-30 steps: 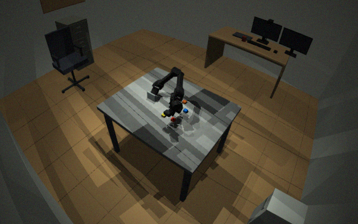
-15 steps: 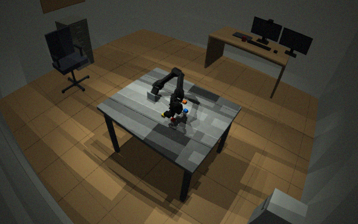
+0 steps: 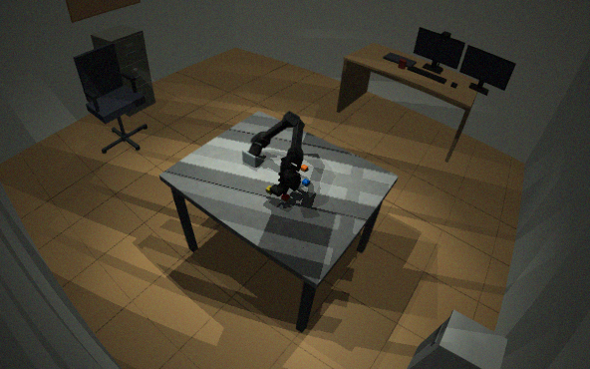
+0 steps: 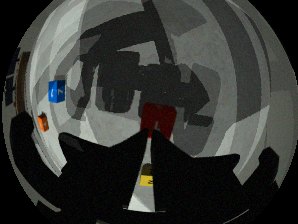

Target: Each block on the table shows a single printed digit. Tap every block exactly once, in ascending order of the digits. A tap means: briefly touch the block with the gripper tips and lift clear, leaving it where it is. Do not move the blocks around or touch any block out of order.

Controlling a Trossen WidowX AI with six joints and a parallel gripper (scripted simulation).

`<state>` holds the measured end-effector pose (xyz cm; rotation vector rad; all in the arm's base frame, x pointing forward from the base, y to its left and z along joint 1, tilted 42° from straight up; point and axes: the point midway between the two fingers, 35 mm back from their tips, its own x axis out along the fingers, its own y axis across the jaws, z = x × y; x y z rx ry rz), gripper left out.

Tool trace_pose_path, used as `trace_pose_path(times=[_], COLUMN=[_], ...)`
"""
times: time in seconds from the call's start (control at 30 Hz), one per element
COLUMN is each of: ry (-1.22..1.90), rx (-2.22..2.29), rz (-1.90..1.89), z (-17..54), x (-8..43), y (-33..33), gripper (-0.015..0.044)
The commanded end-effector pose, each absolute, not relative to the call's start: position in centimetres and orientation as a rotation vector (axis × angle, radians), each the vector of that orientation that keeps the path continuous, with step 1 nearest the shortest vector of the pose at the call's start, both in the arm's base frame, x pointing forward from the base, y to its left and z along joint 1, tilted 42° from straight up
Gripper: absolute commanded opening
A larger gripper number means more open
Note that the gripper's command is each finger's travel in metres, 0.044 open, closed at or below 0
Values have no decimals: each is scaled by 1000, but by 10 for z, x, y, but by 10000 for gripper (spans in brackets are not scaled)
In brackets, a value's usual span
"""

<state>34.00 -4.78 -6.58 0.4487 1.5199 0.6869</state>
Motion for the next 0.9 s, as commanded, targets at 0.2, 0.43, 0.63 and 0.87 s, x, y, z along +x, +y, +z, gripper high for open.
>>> trace_pose_path(times=[0.2,0.43,0.63,0.87], ry=[1518,1520,1520,1525], rx=[452,450,450,449], rz=[687,684,685,681], z=[-46,8,15,2], x=[342,349,348,282], y=[-66,-114,-119,-142], gripper=[20,20,20,20])
